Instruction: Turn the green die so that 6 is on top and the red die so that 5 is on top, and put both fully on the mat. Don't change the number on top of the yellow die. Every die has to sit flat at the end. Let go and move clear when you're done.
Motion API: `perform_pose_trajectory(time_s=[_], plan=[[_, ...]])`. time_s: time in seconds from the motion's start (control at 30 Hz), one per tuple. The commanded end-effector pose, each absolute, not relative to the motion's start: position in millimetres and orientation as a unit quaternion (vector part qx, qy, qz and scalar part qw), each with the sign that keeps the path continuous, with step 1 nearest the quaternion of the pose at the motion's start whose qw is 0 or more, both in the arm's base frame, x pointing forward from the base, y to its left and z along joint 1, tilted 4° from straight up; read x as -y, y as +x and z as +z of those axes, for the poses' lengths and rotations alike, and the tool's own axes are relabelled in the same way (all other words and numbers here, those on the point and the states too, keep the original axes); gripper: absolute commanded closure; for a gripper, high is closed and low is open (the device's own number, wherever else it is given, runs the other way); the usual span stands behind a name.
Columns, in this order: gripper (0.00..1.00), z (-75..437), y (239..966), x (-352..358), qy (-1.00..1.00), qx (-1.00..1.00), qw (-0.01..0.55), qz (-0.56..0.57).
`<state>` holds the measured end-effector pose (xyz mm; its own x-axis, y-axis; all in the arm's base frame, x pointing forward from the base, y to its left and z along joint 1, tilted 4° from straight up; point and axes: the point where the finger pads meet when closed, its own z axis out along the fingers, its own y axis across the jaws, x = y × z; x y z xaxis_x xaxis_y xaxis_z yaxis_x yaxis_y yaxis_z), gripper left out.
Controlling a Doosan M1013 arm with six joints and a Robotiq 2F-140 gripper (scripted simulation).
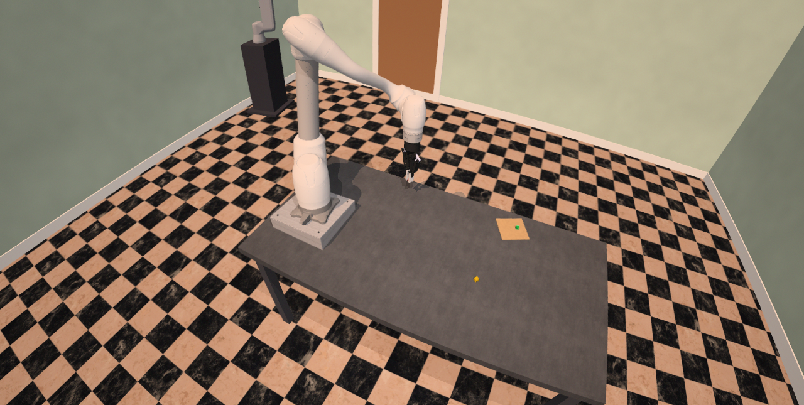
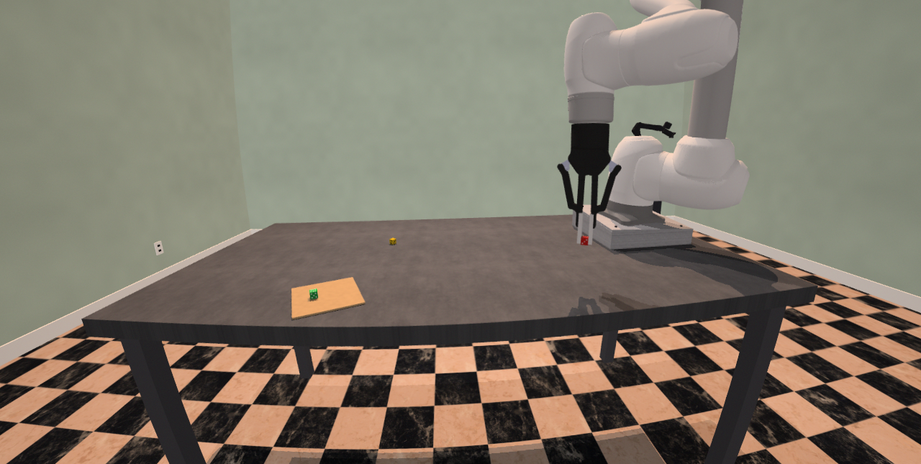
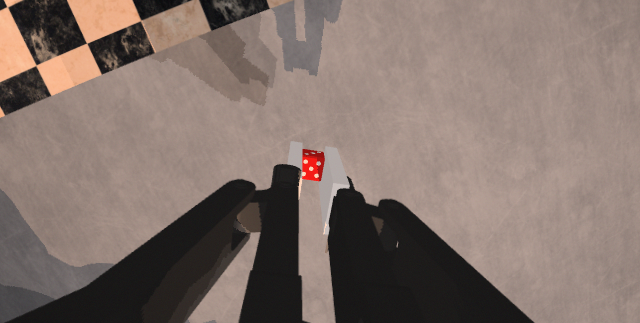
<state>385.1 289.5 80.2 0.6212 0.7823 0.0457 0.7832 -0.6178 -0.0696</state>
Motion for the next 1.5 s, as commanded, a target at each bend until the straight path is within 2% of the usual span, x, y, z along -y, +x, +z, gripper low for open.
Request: perform_pose_trajectory(time_s=[0.0,0.2,0.37,0.4,0.53,0.57,0.73,0.77,0.83,0.97,1.1,1.13,1.27,1.47], plan=[[0.84,84,403,-291,-0.904,0.425,0.039,-0.004],[0.84,97,508,-303,-0.93,0.365,0.039,-0.001],[0.84,100,551,-303,-0.939,0.342,0.039,0.0],[0.84,101,587,-302,-0.948,0.317,0.039,0.001],[0.84,102,594,-301,-0.948,0.317,0.039,0.001],[0.84,102,639,-297,-0.956,0.291,0.039,0.002],[0.84,100,684,-289,-0.964,0.264,0.039,0.003],[0.84,98,720,-280,-0.971,0.237,0.039,0.004],[0.84,97,727,-279,-0.971,0.237,0.039,0.004],[0.84,89,797,-256,-0.982,0.187,0.039,0.006],[0.84,88,803,-254,-0.982,0.187,0.039,0.006],[0.84,83,834,-240,-0.985,0.166,0.039,0.007],[0.84,73,879,-217,-0.99,0.133,0.038,0.008],[0.84,64,911,-197,-0.993,0.108,0.038,0.009]])
